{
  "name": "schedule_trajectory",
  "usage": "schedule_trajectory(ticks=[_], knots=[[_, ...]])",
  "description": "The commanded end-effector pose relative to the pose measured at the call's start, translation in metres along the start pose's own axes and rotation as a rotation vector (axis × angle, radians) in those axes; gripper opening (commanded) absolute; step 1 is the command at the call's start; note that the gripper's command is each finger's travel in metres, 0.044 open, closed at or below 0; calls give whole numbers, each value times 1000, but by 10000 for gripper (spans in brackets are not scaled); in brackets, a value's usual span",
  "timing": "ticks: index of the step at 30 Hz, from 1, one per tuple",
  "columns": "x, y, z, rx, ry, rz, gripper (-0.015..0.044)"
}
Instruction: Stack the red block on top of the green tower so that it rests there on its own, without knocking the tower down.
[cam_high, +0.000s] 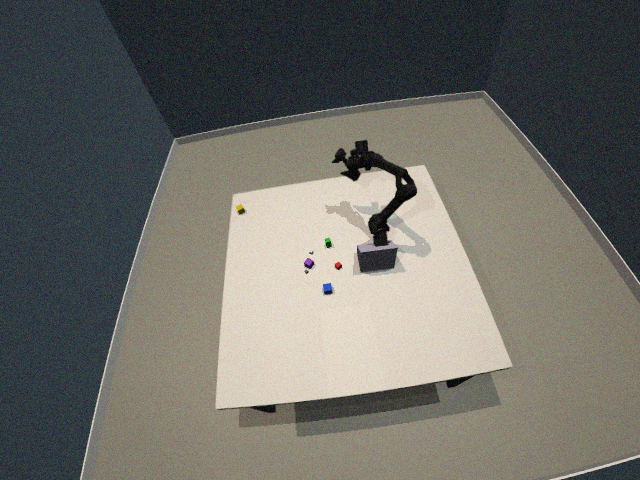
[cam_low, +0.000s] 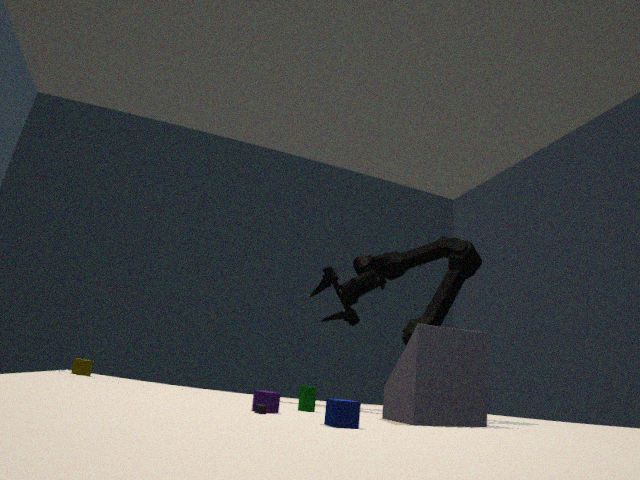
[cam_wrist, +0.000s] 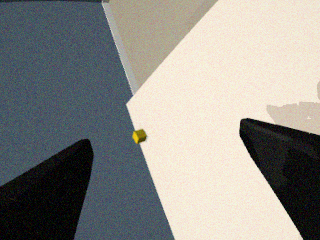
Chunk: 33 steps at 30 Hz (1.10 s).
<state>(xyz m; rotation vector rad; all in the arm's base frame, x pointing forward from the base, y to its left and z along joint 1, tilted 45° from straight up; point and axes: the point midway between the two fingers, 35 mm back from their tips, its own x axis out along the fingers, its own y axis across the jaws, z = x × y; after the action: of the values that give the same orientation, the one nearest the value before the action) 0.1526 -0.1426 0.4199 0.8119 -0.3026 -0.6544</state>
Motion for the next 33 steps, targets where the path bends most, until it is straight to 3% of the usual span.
schedule_trajectory(ticks=[1, 7, 18, 33], knots=[[1, 0, 0, 0, 3, -1, 426], [27, -11, -26, -18, 122, -42, 440], [73, -38, -126, -186, 471, -155, 440], [71, -81, -269, -585, 895, -299, 440]])
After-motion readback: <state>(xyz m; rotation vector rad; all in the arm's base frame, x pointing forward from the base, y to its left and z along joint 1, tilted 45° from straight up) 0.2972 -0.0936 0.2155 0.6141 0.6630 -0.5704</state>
